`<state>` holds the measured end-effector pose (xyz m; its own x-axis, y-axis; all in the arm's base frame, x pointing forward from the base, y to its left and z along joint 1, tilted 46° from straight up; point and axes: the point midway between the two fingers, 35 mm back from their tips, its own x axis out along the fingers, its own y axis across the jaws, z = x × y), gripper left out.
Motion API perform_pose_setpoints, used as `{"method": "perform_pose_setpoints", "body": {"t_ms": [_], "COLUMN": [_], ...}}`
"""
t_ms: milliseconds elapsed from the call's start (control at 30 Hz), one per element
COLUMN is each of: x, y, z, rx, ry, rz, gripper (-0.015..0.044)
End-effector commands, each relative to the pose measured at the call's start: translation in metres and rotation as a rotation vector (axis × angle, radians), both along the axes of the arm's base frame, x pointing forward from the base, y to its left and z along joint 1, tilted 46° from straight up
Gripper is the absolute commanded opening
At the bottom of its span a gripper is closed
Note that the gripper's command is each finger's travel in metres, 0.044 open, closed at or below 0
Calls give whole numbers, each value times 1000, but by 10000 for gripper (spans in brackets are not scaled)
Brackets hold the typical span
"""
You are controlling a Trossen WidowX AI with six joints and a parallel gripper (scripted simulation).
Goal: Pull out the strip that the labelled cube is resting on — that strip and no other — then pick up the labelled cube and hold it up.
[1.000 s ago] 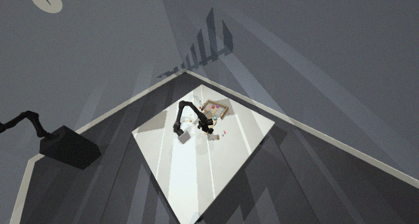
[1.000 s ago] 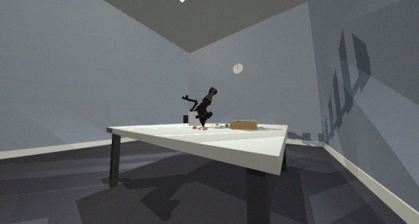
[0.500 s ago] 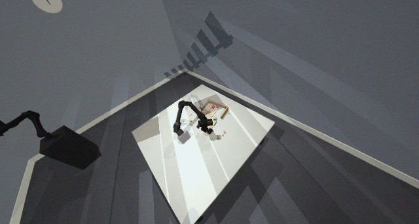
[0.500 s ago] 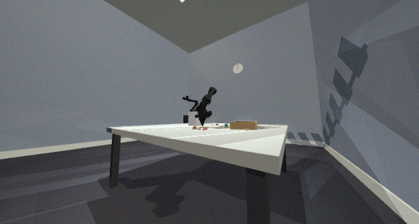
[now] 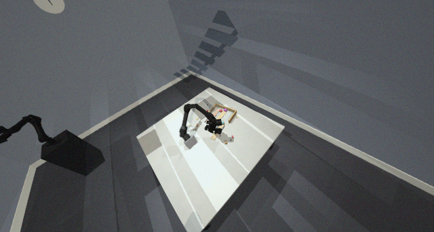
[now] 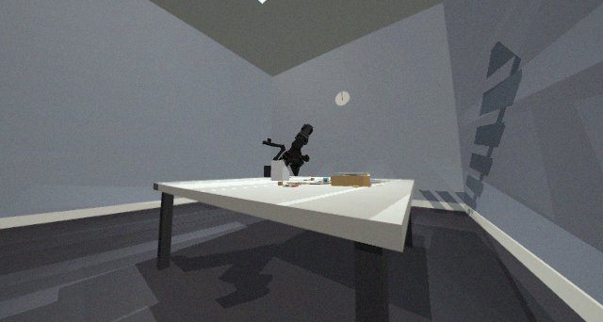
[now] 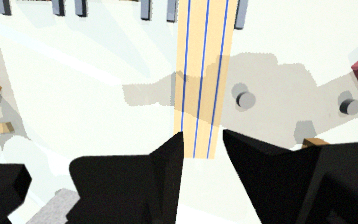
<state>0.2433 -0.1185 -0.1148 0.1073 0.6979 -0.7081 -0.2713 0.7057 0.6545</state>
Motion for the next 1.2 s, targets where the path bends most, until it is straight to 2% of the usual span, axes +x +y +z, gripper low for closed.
{"method": "perform_pose_setpoints", "body": {"t_ms": [0, 200, 1167], "x": [17, 35, 128], "y": [0, -1, -7], "z": [5, 10, 39], "rx": [1, 1, 2], "ry": [-20, -21, -25], "rz": [17, 18, 18], "gripper": [289, 440, 440]}}
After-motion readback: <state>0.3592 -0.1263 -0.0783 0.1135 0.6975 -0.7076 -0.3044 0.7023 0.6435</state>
